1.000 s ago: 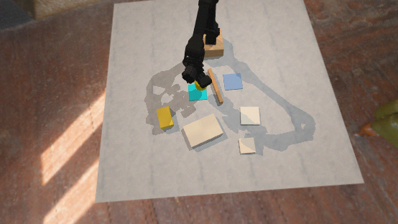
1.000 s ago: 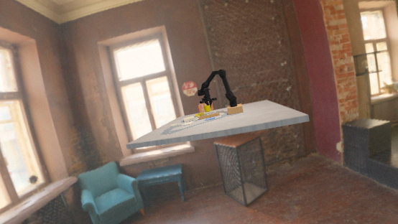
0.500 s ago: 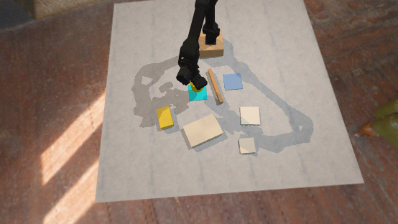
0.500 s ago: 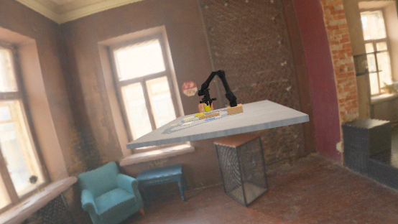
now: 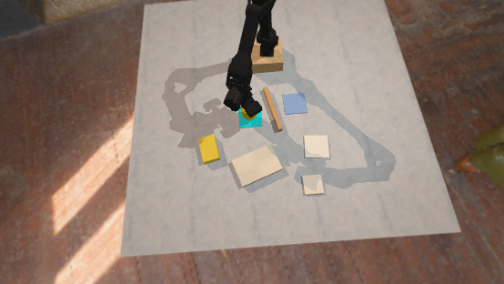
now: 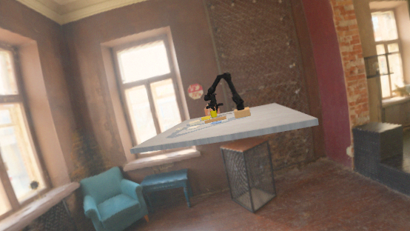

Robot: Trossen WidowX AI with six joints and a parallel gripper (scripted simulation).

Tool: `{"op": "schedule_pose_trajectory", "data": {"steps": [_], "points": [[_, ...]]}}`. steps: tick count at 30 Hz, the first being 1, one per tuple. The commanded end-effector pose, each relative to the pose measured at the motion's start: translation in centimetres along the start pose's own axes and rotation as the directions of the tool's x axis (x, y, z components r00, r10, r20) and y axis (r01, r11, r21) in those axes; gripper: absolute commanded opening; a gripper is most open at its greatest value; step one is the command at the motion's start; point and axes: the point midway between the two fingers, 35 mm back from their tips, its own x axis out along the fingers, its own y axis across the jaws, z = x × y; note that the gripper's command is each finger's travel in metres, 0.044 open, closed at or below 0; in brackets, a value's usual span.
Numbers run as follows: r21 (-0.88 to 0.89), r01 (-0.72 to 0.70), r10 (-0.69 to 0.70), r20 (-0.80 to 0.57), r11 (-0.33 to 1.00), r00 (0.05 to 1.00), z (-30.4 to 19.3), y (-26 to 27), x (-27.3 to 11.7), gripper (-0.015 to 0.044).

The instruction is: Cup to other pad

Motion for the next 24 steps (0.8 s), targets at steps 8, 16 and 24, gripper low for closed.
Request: {"op": "schedule_pose_trajectory", "data": {"steps": [8, 16, 24], "points": [[-0.004, 0.009, -0.009, -0.003, 1.000, 1.000, -0.2, -0.3, 2.3, 0.0000], [-0.004, 0.009, -0.009, -0.003, 1.000, 1.000, -0.2, -0.3, 2.6, 0.0000], [-0.002, 0.002, -0.002, -0.003, 1.000, 1.000, -0.1, -0.1, 2.3, 0.0000]]}}
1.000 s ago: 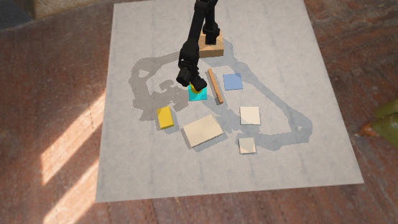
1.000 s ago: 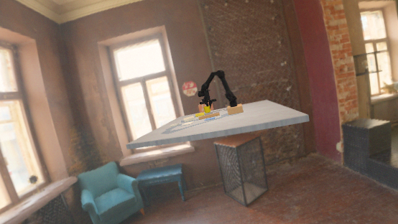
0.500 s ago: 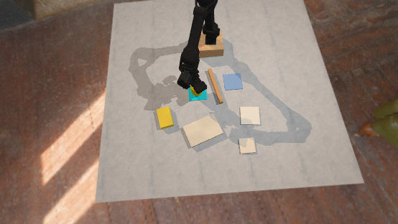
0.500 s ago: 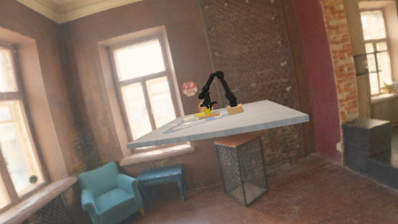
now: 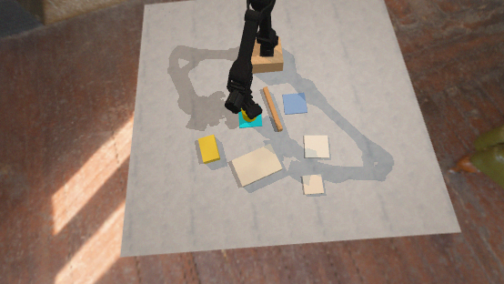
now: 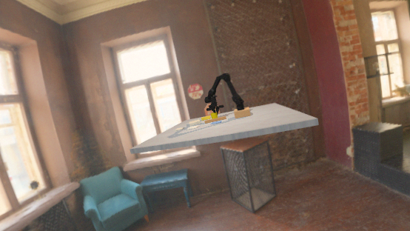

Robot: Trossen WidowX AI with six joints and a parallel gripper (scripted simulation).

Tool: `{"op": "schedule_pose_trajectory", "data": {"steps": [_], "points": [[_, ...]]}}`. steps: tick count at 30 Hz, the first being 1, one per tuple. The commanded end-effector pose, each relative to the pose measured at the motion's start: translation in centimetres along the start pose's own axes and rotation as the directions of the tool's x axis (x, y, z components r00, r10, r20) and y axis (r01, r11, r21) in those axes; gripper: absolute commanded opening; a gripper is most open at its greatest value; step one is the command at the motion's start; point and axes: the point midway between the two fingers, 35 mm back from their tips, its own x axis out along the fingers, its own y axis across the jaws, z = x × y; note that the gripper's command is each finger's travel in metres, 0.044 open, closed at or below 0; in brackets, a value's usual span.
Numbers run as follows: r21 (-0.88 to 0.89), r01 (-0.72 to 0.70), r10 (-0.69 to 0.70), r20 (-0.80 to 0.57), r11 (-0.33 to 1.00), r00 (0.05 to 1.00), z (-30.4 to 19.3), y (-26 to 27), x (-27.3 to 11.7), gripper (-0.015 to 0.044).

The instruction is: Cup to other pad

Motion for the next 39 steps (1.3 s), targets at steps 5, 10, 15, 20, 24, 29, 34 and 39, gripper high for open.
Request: {"op": "schedule_pose_trajectory", "data": {"steps": [5, 10, 15, 20, 24, 29, 34, 39], "points": [[0.000, -0.001, 0.001, 0.001, 1.000, 1.000, 0.0, 0.0, 0.0, 0.0026], [0.000, -0.001, 0.001, 0.001, 1.000, 1.000, 0.0, 0.0, 0.0, 0.0146], [0.000, -0.001, 0.001, 0.001, 1.000, 1.000, 0.0, 0.0, 0.0, 0.0146], [0.000, 0.000, 0.000, 0.001, 1.000, 1.000, 0.0, 0.0, -0.3, 0.0146], [0.000, 0.001, -0.001, 0.001, 1.000, 1.000, 0.1, 0.1, -0.9, 0.0146], [-0.001, 0.002, -0.002, 0.001, 1.000, 1.000, 0.1, 0.1, -1.9, 0.0146], [-0.001, 0.003, -0.003, 0.001, 1.000, 1.000, 0.0, 0.1, -2.8, 0.0146], [-0.001, 0.004, -0.004, 0.001, 1.000, 1.000, -0.1, 0.0, -3.8, 0.0146]]}}
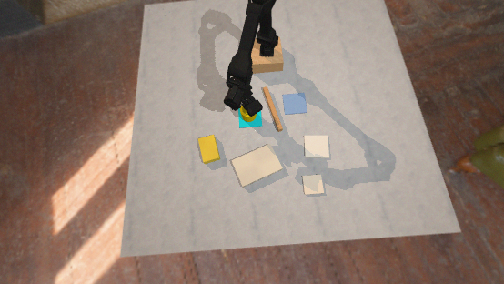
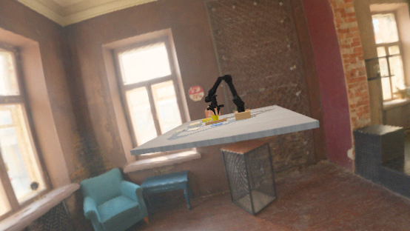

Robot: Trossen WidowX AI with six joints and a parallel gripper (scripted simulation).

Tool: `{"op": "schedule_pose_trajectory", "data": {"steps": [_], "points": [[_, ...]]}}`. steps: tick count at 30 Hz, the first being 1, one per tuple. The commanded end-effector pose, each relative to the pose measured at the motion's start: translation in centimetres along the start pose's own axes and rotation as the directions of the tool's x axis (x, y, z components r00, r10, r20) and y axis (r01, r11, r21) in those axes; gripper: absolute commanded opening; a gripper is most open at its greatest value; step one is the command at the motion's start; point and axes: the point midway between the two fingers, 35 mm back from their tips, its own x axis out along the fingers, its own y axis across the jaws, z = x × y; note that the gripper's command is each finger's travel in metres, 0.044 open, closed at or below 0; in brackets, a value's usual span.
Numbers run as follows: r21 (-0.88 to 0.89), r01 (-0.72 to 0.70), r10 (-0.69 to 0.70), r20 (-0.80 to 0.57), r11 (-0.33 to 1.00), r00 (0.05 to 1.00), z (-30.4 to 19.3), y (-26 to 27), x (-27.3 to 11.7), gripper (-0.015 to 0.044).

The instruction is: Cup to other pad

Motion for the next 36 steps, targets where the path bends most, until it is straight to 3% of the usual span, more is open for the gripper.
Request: {"op": "schedule_pose_trajectory", "data": {"steps": [1, 12, 23, 36], "points": [[-0.003, -0.002, 0.002, 0.010, 1.000, 1.000, 0.1, 0.1, -1.2, 0.0146], [-0.003, 0.000, 0.000, 0.009, 1.000, 1.000, -0.3, -0.1, -2.4, 0.0146], [-0.001, -0.001, 0.001, 0.002, 1.000, 1.000, -0.3, 0.0, -2.3, 0.0435], [-0.003, 0.000, 0.000, 0.008, 1.000, 1.000, -0.4, 0.0, -7.4, 0.0440]]}}
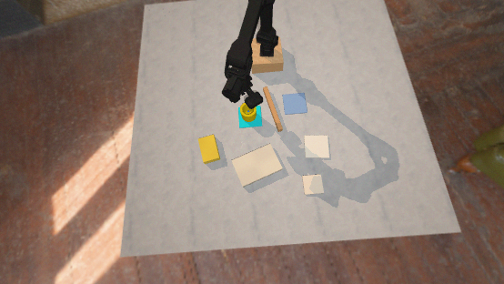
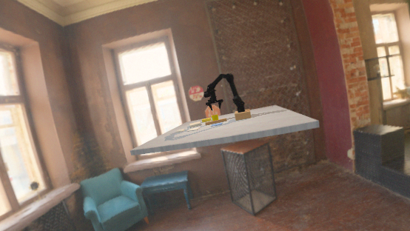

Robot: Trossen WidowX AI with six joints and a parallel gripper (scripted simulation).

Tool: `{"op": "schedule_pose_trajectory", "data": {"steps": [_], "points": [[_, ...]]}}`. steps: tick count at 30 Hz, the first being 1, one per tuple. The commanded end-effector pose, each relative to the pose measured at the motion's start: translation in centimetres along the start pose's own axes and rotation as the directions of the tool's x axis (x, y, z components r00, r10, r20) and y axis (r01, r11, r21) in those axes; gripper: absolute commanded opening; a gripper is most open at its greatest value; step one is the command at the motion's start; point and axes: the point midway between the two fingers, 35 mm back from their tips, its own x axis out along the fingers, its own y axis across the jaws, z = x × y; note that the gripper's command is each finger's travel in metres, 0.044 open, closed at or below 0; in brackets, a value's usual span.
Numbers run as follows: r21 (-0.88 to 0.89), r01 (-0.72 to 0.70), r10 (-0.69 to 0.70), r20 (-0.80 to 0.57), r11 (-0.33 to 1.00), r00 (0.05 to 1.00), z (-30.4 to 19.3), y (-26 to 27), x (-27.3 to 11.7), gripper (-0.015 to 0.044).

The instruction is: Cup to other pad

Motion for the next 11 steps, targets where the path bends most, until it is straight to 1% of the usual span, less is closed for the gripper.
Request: {"op": "schedule_pose_trajectory", "data": {"steps": [1, 4, 11], "points": [[-0.005, -0.002, 0.002, 0.011, 1.000, 1.000, 0.00, 0.00, -2.14, 0.0440], [-0.005, -0.002, 0.002, 0.012, 1.000, 1.000, -0.13, 0.00, -2.71, 0.0440], [-0.001, -0.004, 0.004, 0.005, 1.000, 1.000, -0.22, 0.01, -2.27, 0.0440]]}}
